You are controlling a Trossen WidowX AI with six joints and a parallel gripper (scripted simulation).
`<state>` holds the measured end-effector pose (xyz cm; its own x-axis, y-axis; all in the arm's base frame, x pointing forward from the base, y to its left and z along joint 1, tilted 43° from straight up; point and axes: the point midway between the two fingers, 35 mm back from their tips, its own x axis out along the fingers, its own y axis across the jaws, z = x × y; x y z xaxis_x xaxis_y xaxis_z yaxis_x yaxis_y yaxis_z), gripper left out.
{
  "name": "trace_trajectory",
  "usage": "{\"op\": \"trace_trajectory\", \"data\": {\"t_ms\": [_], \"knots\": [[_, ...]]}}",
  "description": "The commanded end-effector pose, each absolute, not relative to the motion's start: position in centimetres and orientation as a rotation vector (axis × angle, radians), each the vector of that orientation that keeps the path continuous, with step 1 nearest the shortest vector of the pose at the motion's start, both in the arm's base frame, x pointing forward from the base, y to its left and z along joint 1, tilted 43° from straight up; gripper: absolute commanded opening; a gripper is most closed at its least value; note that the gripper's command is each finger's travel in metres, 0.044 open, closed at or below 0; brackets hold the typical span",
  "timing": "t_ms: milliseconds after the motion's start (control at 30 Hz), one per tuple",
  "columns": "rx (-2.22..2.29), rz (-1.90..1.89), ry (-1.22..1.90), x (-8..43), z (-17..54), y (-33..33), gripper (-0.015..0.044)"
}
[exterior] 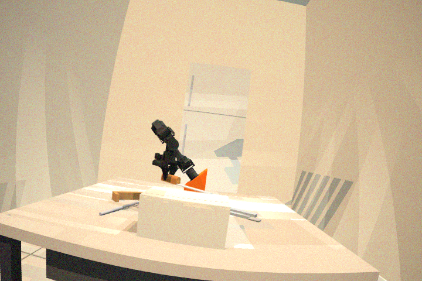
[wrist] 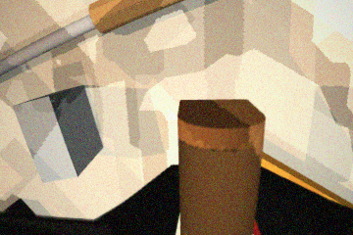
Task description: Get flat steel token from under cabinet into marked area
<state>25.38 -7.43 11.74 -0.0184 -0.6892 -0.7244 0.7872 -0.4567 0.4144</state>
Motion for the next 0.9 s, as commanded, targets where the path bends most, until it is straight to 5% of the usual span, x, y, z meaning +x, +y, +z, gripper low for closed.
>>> {"op": "trace_trajectory", "data": {"t_ms": [0, 867], "knots": [[1.137, -1.698, 0.13, 25.1, 12.2, -7.6, 0.0], [1.13, -1.707, 0.123, 23.3, 13.6, -9.4, 0.0]]}}
